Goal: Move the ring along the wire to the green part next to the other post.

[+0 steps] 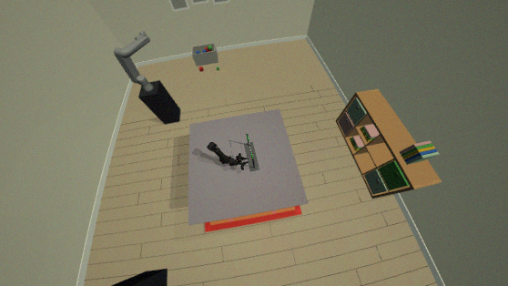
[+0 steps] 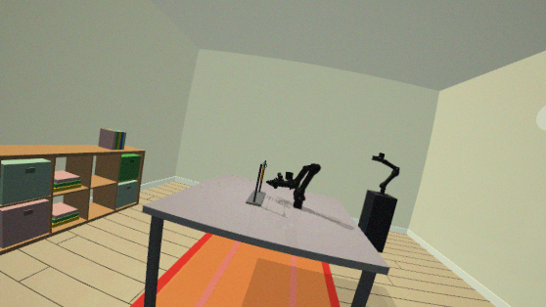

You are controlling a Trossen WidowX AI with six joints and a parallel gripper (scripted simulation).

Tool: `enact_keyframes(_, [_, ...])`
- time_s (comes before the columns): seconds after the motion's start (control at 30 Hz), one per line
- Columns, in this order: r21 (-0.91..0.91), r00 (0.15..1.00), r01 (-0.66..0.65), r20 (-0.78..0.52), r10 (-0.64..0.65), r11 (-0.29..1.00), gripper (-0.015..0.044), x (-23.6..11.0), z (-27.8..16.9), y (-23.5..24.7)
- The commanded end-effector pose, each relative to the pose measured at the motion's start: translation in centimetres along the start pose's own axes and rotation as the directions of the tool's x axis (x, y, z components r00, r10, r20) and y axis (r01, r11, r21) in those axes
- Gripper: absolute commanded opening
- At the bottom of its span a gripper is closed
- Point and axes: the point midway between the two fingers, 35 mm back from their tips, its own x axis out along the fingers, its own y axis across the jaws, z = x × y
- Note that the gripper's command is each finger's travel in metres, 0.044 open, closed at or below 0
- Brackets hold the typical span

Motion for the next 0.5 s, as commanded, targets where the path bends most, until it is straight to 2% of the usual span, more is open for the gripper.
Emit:
enact_keyframes(0.0, [-0.001,1.000,0.004,0.011,-0.004,1.000,0.0160,0.4,0.5,-0.2])
enact_keyframes(0.47, [-0.002,1.000,0.004,0.012,-0.004,1.000,0.0160,2.3,0.8,-0.5])
